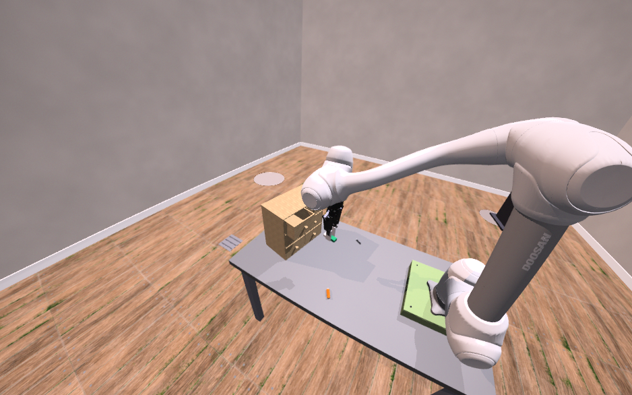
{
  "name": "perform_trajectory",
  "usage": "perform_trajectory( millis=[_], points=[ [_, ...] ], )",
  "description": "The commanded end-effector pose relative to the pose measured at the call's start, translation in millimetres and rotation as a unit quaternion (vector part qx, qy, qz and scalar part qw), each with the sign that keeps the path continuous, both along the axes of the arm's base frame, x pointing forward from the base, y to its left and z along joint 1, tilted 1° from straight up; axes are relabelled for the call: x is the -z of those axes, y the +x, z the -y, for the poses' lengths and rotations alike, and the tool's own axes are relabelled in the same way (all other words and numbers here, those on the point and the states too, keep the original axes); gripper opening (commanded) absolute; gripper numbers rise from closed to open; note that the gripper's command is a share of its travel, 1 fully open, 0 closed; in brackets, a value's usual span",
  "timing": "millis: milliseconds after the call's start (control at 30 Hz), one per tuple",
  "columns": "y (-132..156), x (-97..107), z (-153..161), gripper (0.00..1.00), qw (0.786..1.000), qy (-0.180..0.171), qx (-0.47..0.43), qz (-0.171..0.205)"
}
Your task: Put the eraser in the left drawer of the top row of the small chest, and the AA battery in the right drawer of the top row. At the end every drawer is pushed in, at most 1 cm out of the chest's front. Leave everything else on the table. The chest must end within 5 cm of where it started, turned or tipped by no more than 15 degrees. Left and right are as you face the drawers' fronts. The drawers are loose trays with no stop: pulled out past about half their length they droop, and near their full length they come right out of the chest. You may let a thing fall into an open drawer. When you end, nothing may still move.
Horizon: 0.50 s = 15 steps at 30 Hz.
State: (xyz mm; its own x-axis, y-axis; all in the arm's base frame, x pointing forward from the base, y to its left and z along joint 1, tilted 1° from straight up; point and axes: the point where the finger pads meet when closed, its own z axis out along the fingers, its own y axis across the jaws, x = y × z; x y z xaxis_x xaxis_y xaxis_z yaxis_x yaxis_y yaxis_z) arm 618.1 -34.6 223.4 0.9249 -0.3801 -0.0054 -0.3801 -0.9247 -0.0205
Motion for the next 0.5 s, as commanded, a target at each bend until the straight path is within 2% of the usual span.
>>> perform_trajectory(
  millis=[0,333,467],
  points=[
    [0,-14,0,0.11,1.0,0.0,0.0,0.0],
    [0,-56,1,0.11,1.0,0.0,0.0,0.0],
    [0,-63,1,0.11,1.0,0.0,0.0,0.0]
  ],
)
